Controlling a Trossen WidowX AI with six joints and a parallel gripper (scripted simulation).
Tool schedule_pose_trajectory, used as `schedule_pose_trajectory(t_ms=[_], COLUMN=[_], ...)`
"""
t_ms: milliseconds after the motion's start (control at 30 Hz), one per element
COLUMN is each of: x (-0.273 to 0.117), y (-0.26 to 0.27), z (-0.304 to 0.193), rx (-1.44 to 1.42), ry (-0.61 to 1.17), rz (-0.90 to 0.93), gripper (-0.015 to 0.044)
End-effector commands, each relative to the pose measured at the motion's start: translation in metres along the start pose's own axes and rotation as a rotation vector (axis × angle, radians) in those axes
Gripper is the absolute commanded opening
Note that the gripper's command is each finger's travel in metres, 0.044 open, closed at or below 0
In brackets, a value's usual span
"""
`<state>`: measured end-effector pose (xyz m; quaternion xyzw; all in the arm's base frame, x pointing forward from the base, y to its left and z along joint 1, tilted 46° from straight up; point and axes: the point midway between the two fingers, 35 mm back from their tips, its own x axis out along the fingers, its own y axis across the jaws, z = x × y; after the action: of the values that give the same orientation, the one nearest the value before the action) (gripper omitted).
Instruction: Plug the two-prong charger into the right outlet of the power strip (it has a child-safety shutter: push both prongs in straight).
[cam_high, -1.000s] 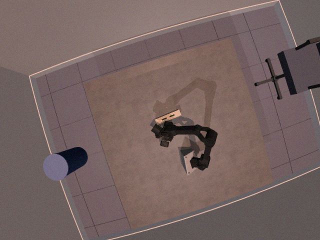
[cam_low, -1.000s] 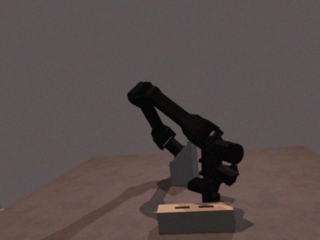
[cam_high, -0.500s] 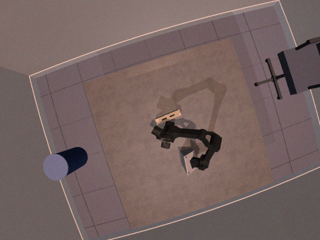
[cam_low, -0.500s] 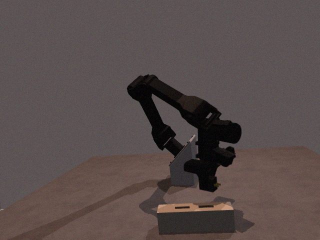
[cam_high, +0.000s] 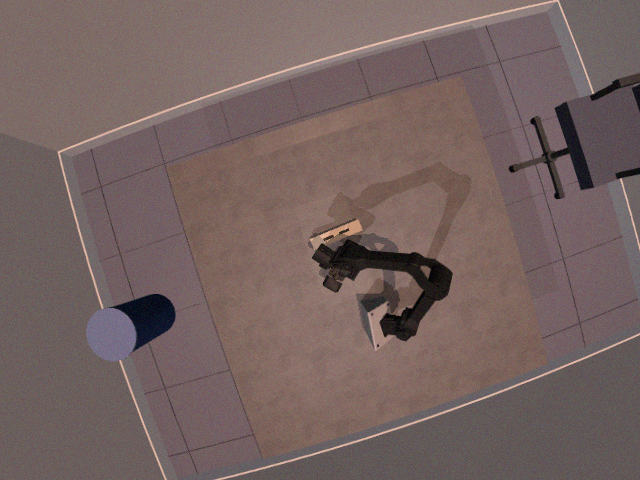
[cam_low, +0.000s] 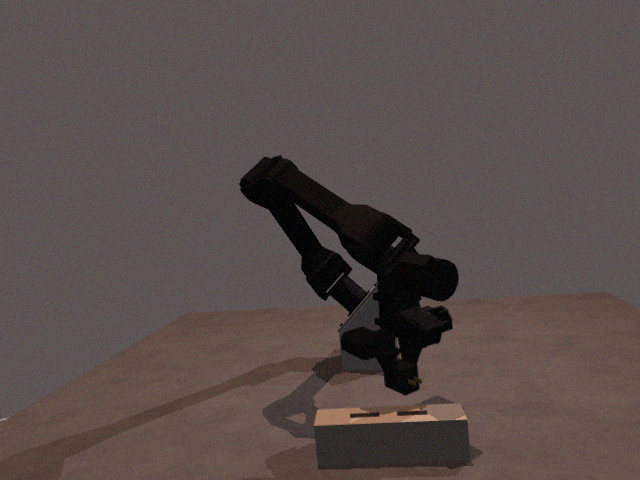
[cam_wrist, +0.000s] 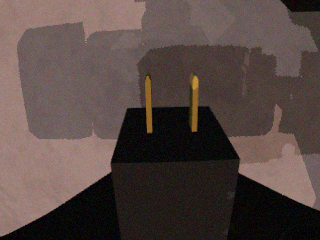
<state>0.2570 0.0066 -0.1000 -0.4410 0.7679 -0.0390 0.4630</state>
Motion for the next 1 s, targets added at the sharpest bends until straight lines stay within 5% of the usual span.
schedule_pose_trajectory(t_ms=[0,967], x=[0.005,0.033], y=[-0.006,-0.041], z=[-0.005,-0.036], rx=[0.083,0.620], ry=[0.002,0.007], rz=[0.001,0.026], gripper=[0.0000,0.0000])
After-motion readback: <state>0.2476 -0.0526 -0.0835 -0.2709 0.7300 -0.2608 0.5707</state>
